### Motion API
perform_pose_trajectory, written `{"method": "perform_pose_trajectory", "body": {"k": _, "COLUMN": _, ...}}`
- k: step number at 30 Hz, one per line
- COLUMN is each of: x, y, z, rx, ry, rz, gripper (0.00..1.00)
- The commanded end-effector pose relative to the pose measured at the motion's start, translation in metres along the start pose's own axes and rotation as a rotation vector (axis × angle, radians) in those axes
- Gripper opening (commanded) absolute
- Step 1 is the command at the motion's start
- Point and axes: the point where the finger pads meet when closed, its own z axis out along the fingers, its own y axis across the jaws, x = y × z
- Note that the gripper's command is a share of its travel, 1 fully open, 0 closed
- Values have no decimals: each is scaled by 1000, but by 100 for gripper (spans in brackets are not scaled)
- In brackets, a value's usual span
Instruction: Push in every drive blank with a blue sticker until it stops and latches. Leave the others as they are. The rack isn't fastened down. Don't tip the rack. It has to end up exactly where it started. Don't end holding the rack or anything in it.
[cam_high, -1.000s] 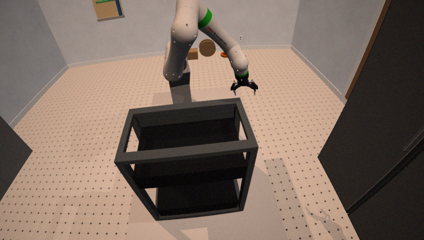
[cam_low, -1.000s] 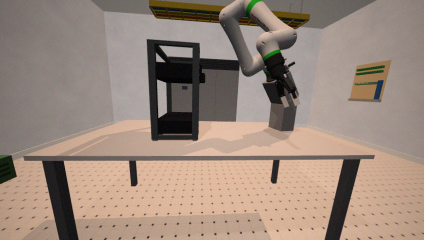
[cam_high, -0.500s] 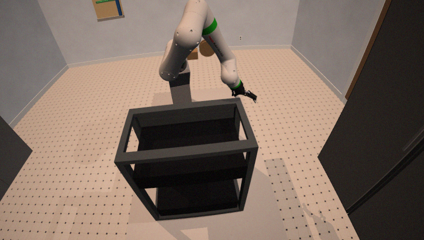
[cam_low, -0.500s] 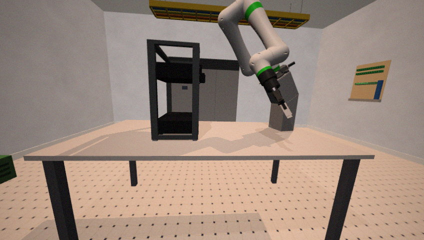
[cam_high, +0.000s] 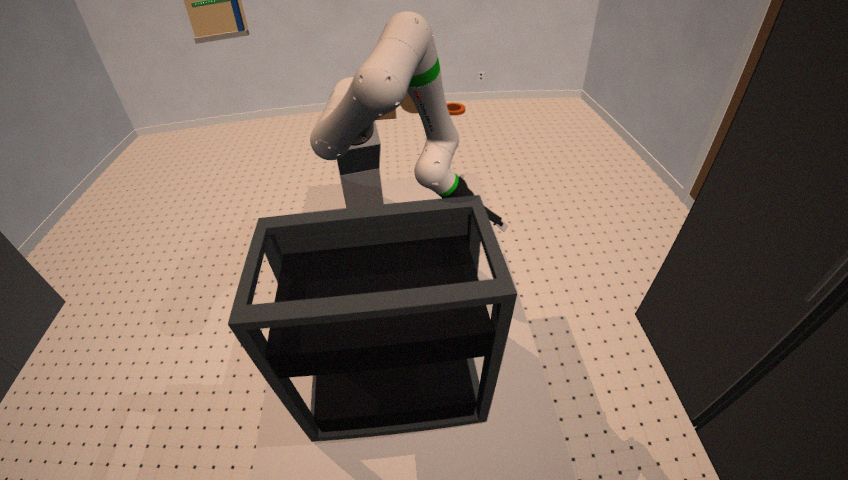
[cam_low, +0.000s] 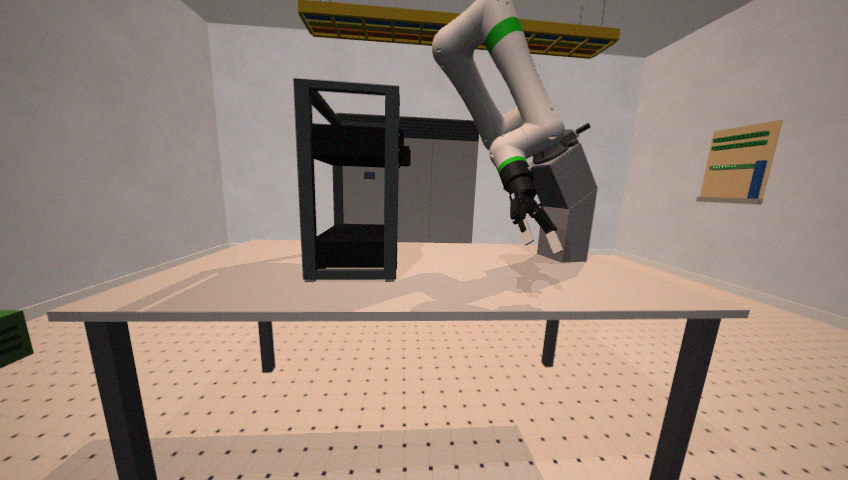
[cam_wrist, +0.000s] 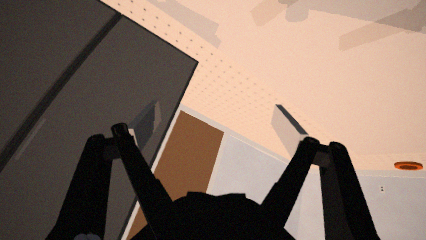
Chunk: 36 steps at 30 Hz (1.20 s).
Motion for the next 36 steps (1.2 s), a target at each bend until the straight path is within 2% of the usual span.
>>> {"method": "perform_pose_trajectory", "body": {"k": 1, "x": 39, "y": -18, "z": -6, "rx": 135, "ry": 26, "rz": 90, "gripper": 100}}
{"method": "perform_pose_trajectory", "body": {"k": 7, "x": 87, "y": -36, "z": -26, "rx": 263, "ry": 77, "rz": 163, "gripper": 100}}
{"method": "perform_pose_trajectory", "body": {"k": 9, "x": 87, "y": -36, "z": -26, "rx": 263, "ry": 77, "rz": 163, "gripper": 100}}
{"method": "perform_pose_trajectory", "body": {"k": 12, "x": 121, "y": -46, "z": -46, "rx": 353, "ry": 120, "rz": 205, "gripper": 100}}
{"method": "perform_pose_trajectory", "body": {"k": 23, "x": 197, "y": -63, "z": -107, "rx": 558, "ry": 236, "rz": 269, "gripper": 100}}
{"method": "perform_pose_trajectory", "body": {"k": 24, "x": 203, "y": -64, "z": -113, "rx": 577, "ry": 248, "rz": 272, "gripper": 100}}
{"method": "perform_pose_trajectory", "body": {"k": 26, "x": 203, "y": -64, "z": -113, "rx": 577, "ry": 248, "rz": 272, "gripper": 100}}
{"method": "perform_pose_trajectory", "body": {"k": 28, "x": 224, "y": -67, "z": -137, "rx": 638, "ry": 288, "rz": 281, "gripper": 100}}
{"method": "perform_pose_trajectory", "body": {"k": 36, "x": 267, "y": -69, "z": -196, "rx": 776, "ry": 385, "rz": 286, "gripper": 100}}
